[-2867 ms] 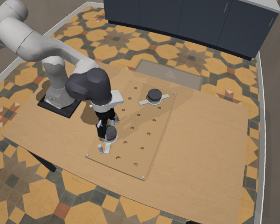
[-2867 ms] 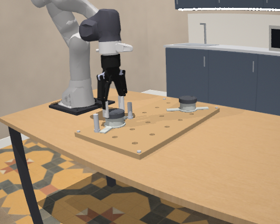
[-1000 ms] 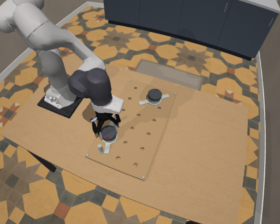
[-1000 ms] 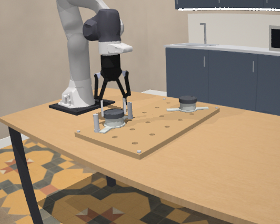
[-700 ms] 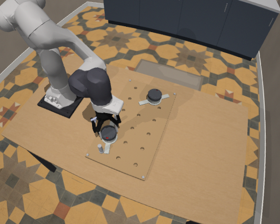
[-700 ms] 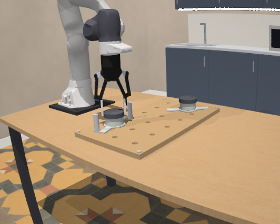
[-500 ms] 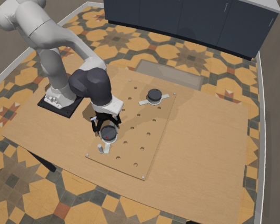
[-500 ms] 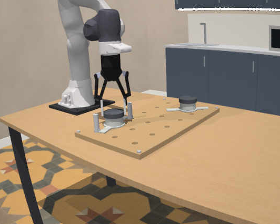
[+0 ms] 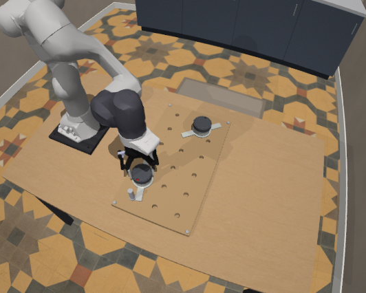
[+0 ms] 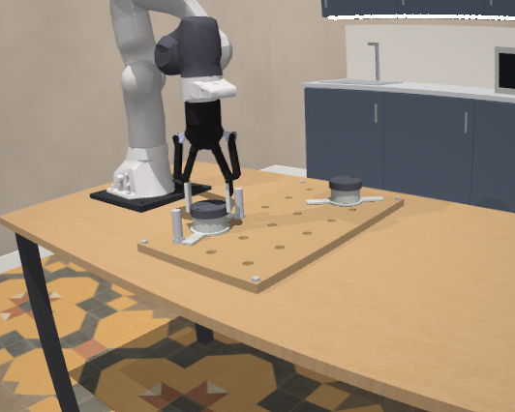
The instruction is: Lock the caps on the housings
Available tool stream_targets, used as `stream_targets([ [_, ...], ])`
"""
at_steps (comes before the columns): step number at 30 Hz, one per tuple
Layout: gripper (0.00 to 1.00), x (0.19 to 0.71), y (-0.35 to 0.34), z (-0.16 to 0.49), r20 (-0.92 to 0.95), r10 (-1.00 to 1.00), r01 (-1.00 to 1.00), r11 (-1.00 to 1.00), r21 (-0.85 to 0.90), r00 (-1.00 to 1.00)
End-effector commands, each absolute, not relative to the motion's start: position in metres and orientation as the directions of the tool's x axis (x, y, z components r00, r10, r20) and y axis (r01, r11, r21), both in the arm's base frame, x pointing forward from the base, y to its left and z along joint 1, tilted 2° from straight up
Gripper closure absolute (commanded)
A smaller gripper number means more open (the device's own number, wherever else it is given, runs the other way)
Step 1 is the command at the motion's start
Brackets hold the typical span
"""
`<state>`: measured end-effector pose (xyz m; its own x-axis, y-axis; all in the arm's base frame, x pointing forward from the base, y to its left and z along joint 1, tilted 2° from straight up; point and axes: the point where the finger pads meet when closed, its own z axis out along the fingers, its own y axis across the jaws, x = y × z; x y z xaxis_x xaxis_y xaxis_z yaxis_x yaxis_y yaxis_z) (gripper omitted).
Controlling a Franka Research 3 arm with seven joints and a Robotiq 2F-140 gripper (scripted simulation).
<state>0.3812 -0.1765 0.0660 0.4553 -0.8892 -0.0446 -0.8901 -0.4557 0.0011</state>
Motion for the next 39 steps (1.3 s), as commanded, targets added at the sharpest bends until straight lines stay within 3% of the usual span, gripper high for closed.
stream_targets([
  [1, 0.9, 0.3823, -0.1756, 0.066, -0.032, -0.951, -0.951, -0.308, 0.004, 0.308],
  [14, 0.9, 0.3823, -0.1756, 0.066, -0.032, -0.964, -0.964, -0.265, 0.006, 0.265],
  [31, 0.9, 0.3823, -0.1756, 0.066, -0.028, -0.998, -0.998, 0.062, 0.016, -0.062],
  [39, 0.9, 0.3822, -0.1756, 0.0659, -0.028, -0.994, -0.995, 0.103, 0.017, -0.103],
])
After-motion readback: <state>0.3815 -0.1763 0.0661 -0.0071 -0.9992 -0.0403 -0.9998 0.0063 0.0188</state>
